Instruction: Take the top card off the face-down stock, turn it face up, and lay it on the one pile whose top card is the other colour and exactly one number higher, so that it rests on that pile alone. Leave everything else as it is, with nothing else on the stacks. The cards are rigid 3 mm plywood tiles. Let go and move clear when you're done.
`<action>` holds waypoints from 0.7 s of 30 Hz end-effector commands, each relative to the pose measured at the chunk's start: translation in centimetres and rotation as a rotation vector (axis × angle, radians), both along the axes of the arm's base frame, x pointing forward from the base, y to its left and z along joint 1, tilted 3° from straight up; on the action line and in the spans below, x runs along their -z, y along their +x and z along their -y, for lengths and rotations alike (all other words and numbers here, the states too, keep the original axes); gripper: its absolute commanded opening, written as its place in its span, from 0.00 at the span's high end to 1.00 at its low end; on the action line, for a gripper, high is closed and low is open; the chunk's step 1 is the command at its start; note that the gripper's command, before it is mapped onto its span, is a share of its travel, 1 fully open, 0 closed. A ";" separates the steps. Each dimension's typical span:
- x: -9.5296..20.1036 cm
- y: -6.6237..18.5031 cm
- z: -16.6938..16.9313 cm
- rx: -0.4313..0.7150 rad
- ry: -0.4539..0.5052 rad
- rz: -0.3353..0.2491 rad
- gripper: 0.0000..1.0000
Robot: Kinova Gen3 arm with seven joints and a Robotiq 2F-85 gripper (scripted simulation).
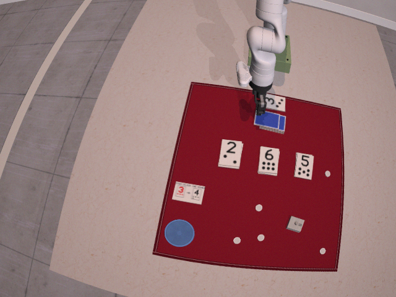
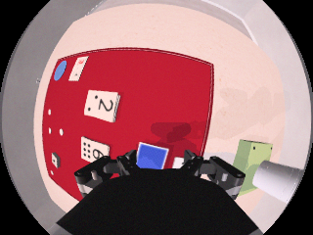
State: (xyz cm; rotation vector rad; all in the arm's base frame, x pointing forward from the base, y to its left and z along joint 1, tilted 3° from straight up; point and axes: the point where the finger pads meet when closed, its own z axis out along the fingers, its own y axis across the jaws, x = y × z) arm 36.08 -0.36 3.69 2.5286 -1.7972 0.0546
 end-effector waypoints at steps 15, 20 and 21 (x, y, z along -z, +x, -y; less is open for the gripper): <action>-1.0 1.1 -0.5 0.214 0.017 0.048 0.15; -1.0 1.2 -0.5 0.218 0.017 0.048 0.15; -1.0 1.2 -0.5 0.218 0.017 0.048 0.15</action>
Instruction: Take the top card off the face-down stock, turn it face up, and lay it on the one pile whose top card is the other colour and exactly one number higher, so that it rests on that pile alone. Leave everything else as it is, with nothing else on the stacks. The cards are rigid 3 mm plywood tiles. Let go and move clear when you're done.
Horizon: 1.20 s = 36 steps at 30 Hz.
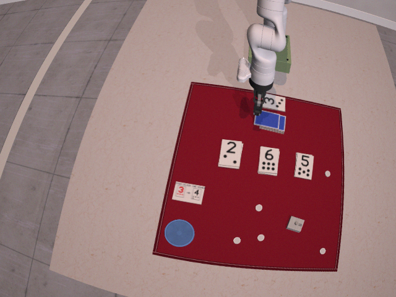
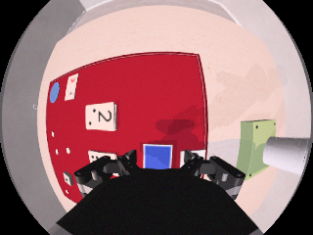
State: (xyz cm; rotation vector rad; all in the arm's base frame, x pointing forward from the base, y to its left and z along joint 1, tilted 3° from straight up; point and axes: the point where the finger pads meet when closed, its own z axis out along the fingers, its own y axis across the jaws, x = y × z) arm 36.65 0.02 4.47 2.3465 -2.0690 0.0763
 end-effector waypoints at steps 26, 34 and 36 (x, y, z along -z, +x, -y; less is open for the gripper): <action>-0.2 0.6 0.1 0.022 0.135 -0.004 0.15; -0.2 0.6 0.3 0.019 0.240 -0.013 0.15; -0.2 0.6 0.3 0.018 0.266 -0.016 0.15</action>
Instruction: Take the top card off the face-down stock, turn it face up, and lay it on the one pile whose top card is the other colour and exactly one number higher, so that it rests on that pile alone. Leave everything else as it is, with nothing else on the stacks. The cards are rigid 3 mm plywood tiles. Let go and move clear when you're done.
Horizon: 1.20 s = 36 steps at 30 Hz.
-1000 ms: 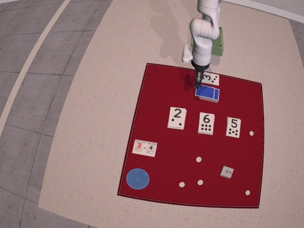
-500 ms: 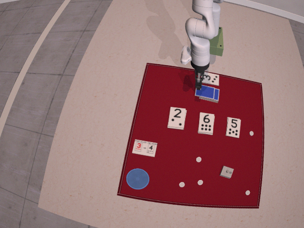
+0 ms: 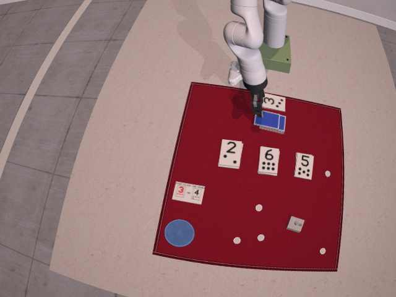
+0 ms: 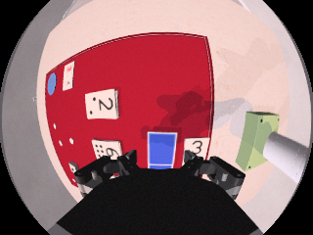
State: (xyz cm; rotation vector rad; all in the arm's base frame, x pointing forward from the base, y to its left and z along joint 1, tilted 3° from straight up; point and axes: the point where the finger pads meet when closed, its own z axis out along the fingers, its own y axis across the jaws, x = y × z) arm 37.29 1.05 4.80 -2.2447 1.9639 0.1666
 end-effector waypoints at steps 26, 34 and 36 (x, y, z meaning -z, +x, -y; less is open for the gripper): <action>0.0 0.2 1.6 0.023 0.151 -0.014 0.15; 0.5 0.2 1.6 0.023 0.151 -0.014 0.15; 0.5 0.2 1.6 0.023 0.151 -0.014 0.15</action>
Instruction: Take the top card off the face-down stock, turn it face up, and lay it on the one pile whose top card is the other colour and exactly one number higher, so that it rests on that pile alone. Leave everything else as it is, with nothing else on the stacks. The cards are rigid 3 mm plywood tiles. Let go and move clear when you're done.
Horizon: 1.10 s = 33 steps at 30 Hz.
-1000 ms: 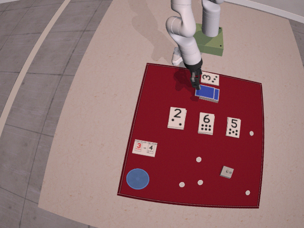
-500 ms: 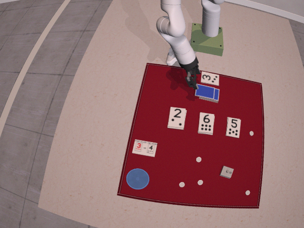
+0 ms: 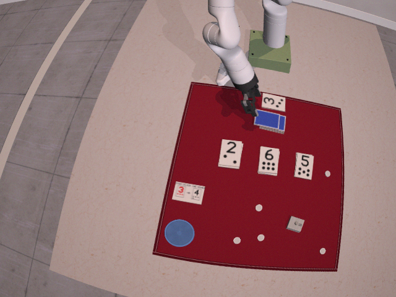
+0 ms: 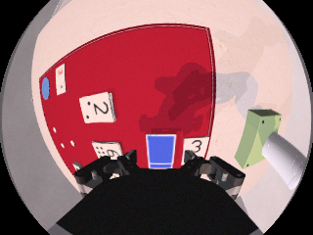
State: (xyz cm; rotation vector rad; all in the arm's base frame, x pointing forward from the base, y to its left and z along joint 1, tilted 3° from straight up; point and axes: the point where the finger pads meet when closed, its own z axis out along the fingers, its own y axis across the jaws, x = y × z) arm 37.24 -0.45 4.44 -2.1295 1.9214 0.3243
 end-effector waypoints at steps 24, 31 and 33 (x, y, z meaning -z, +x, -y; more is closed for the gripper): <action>4.4 0.3 0.3 -0.003 0.001 0.004 0.15; 4.9 0.4 0.3 -0.003 0.000 0.007 0.15; 4.9 0.4 0.3 -0.003 0.000 0.007 0.15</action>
